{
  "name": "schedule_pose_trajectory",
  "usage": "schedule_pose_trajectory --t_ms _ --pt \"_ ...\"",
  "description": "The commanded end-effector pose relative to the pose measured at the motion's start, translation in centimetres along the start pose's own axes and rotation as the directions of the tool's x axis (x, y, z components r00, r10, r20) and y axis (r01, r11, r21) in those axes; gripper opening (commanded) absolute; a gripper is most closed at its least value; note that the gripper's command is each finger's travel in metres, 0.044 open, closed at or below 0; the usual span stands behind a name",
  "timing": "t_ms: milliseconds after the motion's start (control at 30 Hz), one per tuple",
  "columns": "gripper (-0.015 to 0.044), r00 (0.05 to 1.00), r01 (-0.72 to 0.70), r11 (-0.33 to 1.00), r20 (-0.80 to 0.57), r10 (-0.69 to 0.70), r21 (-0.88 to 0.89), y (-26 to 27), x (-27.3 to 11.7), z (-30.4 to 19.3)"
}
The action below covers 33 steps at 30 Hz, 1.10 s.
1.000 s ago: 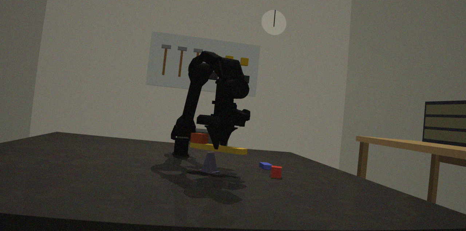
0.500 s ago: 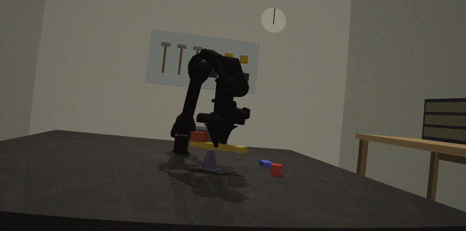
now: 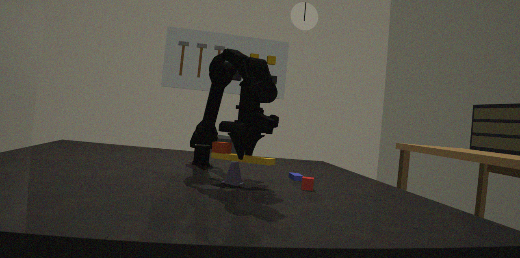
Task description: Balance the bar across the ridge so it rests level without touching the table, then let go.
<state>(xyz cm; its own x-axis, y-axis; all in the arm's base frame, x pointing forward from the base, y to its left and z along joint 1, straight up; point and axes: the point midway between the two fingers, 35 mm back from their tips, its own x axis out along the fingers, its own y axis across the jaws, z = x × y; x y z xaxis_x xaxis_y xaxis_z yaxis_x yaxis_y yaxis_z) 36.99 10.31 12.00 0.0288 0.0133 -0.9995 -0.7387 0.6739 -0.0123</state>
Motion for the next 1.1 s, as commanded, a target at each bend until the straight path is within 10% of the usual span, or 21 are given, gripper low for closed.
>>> schedule_pose_trajectory --t_ms 0,1067 --pt "0.0000 1.000 0.007 1.000 0.002 -0.007 0.000 -0.09 -0.12 -0.01" --pt "0.0000 1.000 0.007 1.000 0.002 -0.007 0.000 -0.09 0.15 -0.03"
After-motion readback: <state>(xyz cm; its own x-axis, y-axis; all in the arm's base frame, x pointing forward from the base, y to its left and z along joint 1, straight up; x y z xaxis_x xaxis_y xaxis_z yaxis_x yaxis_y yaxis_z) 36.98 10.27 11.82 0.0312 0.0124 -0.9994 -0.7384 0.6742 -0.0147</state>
